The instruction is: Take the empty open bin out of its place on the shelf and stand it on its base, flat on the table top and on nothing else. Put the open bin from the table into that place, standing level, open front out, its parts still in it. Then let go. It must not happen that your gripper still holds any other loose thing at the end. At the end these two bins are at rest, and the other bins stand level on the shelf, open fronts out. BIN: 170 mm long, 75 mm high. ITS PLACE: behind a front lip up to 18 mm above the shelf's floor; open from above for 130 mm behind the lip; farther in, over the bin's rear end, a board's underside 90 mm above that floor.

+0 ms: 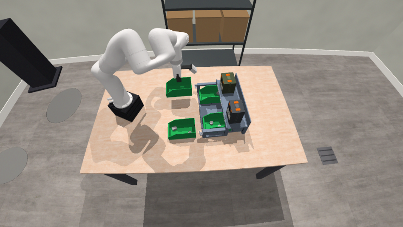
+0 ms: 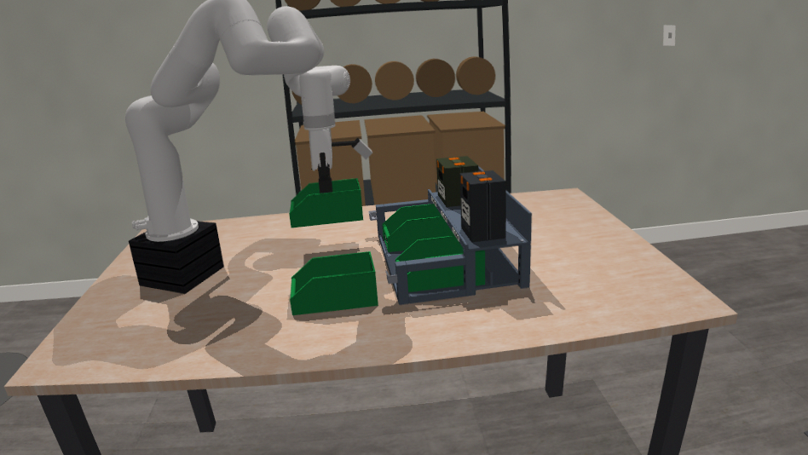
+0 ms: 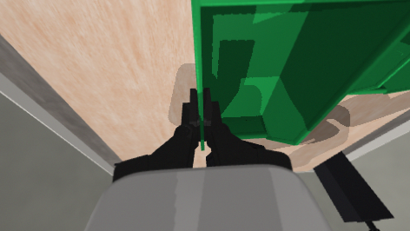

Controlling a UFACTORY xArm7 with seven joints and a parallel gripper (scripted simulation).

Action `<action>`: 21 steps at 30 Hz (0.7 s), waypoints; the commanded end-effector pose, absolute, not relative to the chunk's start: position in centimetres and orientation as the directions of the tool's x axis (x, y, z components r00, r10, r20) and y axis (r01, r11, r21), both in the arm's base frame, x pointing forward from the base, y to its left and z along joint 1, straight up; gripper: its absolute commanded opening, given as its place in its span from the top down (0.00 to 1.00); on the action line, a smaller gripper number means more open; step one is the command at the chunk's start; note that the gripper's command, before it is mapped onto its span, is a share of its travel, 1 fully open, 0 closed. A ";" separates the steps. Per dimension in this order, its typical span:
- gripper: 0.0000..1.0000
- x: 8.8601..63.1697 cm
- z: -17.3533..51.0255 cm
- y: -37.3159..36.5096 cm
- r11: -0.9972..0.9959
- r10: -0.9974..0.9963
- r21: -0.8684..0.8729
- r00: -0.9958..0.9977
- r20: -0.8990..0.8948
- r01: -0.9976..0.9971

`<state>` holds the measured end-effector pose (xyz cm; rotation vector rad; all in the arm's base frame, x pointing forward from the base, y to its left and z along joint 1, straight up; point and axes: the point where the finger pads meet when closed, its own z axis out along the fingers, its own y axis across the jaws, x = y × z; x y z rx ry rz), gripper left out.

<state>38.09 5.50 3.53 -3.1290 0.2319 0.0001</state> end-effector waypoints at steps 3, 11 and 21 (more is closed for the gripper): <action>1.00 38.2 3.4 5.6 -0.989 -0.147 -0.005 0.989 0.003 -0.147; 1.00 38.2 1.9 5.6 -0.989 -0.147 -0.005 0.989 0.003 -0.147; 1.00 38.2 -0.5 5.6 -0.989 -0.147 -0.005 0.989 0.003 -0.147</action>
